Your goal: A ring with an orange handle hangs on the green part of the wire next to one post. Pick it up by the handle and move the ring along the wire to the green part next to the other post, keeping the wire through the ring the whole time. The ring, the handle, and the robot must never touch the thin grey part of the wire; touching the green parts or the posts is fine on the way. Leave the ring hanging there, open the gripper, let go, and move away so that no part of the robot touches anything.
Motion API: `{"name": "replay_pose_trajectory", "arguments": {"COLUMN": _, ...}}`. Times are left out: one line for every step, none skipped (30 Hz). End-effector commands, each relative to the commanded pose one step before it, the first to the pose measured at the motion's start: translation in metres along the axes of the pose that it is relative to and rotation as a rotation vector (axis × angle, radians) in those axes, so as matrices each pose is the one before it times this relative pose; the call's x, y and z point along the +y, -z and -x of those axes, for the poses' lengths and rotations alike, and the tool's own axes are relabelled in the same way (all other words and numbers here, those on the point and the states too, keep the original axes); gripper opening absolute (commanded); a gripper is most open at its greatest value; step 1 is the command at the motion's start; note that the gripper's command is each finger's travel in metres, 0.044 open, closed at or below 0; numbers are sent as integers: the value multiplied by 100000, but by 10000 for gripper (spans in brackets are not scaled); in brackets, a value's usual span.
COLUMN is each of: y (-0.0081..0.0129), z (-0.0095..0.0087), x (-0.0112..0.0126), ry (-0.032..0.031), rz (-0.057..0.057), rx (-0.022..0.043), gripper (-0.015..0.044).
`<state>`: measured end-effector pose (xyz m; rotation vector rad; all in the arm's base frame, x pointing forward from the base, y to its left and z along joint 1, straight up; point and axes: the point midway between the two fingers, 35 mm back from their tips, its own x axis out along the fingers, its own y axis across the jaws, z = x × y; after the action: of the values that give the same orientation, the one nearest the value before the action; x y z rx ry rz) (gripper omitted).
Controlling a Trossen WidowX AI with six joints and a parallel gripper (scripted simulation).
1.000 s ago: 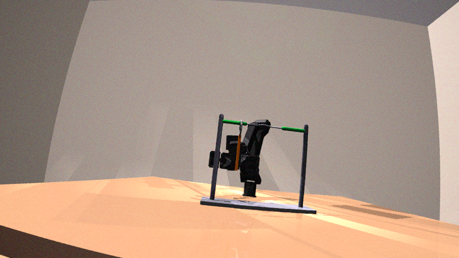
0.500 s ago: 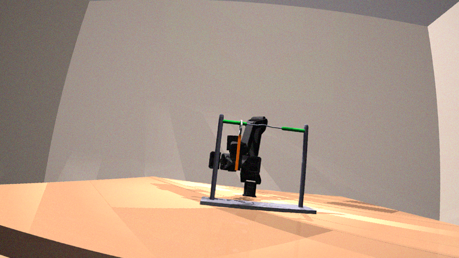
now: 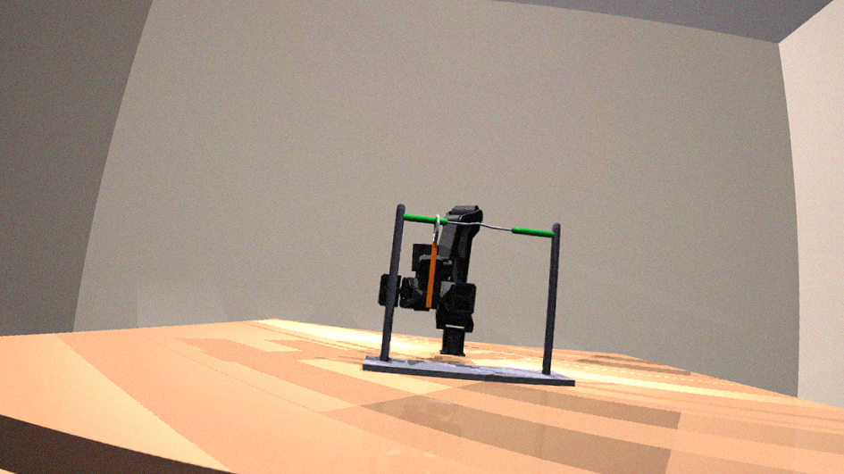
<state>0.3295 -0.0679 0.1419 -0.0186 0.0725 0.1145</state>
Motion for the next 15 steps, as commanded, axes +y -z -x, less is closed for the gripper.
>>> {"name": "replay_pose_trajectory", "arguments": {"y": -71, "z": -78, "x": -77, "ry": 335, "rz": -476, "rx": -212, "gripper": 160}}
{"name": "replay_pose_trajectory", "arguments": {"y": 0, "z": 0, "x": 0, "ry": 0, "rz": 0, "rx": 0, "gripper": 160}}
{"name": "replay_pose_trajectory", "arguments": {"y": 0, "z": 0, "x": 0, "ry": 0, "rz": 0, "rx": 0, "gripper": 160}}
{"name": "replay_pose_trajectory", "arguments": {"y": 0, "z": 0, "x": 0, "ry": 0, "rz": 0, "rx": 0, "gripper": 160}}
{"name": "replay_pose_trajectory", "arguments": {"y": 0, "z": 0, "x": 0, "ry": 0, "rz": 0, "rx": 0, "gripper": 160}}
{"name": "replay_pose_trajectory", "arguments": {"y": 0, "z": 0, "x": 0, "ry": 0, "rz": 0, "rx": 0, "gripper": 160}}
{"name": "replay_pose_trajectory", "arguments": {"y": 0, "z": 0, "x": 0, "ry": 0, "rz": 0, "rx": 0, "gripper": 160}}
{"name": "replay_pose_trajectory", "arguments": {"y": 0, "z": 0, "x": 0, "ry": 0, "rz": 0, "rx": 0, "gripper": 160}}
{"name": "replay_pose_trajectory", "arguments": {"y": 0, "z": 0, "x": 0, "ry": 0, "rz": 0, "rx": 0, "gripper": 160}}
{"name": "replay_pose_trajectory", "arguments": {"y": 0, "z": 0, "x": 0, "ry": 0, "rz": 0, "rx": 0, "gripper": 160}}
{"name": "replay_pose_trajectory", "arguments": {"y": 0, "z": 0, "x": 0, "ry": 0, "rz": 0, "rx": 0, "gripper": 160}}
{"name": "replay_pose_trajectory", "arguments": {"y": 40, "z": 28, "x": 61, "ry": -332, "rz": 523, "rx": 130, "gripper": 134}}
{"name": "replay_pose_trajectory", "arguments": {"y": 0, "z": 0, "x": 0, "ry": 0, "rz": 0, "rx": 0, "gripper": 108}}
{"name": "replay_pose_trajectory", "arguments": {"y": 0, "z": 0, "x": 0, "ry": 0, "rz": 0, "rx": 0, "gripper": 81}}
{"name": "replay_pose_trajectory", "arguments": {"y": 0, "z": 0, "x": 0, "ry": 0, "rz": 0, "rx": 0, "gripper": 55}}
